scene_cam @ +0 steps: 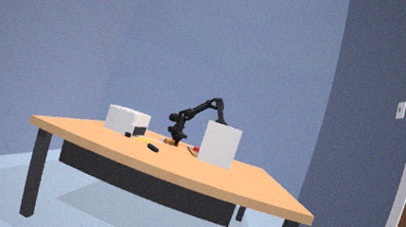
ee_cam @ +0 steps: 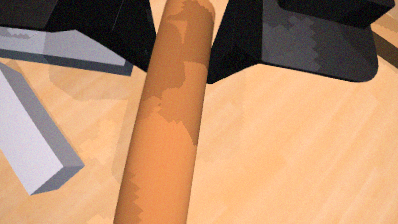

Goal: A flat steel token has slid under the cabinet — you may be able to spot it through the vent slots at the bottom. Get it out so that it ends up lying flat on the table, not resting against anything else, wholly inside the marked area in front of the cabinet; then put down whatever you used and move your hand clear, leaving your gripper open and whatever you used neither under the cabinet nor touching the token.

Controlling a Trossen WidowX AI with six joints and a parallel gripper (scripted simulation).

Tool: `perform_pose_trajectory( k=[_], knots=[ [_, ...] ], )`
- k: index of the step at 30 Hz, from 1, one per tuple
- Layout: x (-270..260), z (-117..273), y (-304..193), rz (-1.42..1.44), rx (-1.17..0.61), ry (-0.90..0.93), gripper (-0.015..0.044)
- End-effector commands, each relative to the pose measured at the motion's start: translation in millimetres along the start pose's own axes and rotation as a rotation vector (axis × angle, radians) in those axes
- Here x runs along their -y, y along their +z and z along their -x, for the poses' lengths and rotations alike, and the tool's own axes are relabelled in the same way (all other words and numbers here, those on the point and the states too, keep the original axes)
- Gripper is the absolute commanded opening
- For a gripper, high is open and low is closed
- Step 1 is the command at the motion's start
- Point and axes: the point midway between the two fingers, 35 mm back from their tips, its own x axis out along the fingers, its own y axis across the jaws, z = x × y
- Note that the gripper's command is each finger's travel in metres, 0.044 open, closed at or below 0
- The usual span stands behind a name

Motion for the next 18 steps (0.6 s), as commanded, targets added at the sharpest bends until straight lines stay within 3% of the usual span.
perform_pose_trajectory(
  k=[1, 18],
  knots=[
    [0.5, 0.0, 9.3, -0.001, 0.005, 0.0, 0.0],
    [0.3, 0.2, 35.5, -0.002, 0.006, 0.0, 0.0]
  ],
)
